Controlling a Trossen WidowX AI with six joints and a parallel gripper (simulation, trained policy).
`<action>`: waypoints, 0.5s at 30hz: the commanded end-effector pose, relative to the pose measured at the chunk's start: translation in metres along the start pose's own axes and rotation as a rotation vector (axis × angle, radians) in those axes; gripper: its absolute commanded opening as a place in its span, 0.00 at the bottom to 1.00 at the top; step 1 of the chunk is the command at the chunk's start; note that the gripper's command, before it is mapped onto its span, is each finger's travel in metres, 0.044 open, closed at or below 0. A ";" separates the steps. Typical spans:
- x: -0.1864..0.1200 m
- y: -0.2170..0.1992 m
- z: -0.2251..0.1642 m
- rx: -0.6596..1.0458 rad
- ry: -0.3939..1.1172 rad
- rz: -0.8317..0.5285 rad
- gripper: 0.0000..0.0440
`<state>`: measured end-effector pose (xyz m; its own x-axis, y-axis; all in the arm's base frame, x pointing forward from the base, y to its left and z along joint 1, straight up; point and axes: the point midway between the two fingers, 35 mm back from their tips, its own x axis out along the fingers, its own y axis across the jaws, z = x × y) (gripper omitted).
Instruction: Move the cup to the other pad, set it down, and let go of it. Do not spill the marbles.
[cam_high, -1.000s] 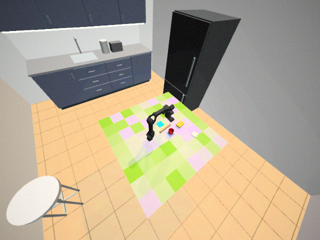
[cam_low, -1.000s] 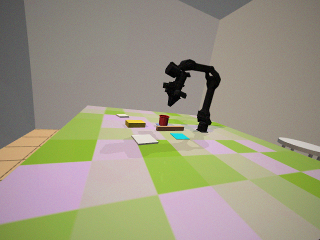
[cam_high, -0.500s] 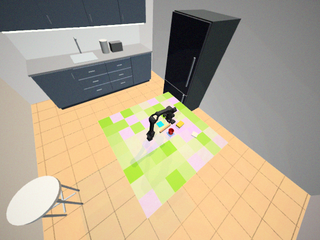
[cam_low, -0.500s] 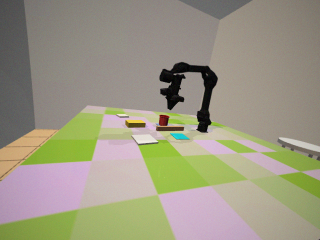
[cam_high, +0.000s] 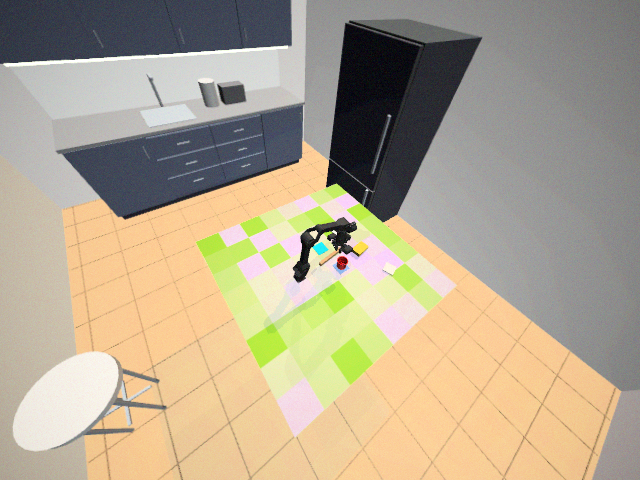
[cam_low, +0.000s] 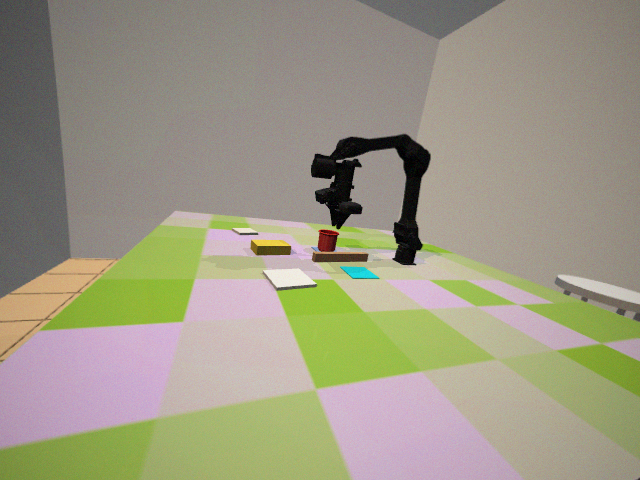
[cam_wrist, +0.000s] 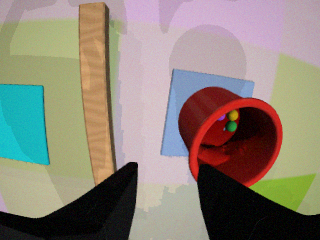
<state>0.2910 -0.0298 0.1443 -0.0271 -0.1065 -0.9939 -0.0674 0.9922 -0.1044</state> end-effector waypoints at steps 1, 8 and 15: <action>0.009 -0.005 -0.001 -0.012 0.019 -0.003 0.34; 0.030 -0.013 -0.003 -0.045 0.049 0.004 0.37; 0.054 -0.018 -0.006 -0.096 0.076 0.017 0.40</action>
<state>0.2865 -0.0509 0.1002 -0.0921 -0.0995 -0.9908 -0.1445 0.9858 -0.0856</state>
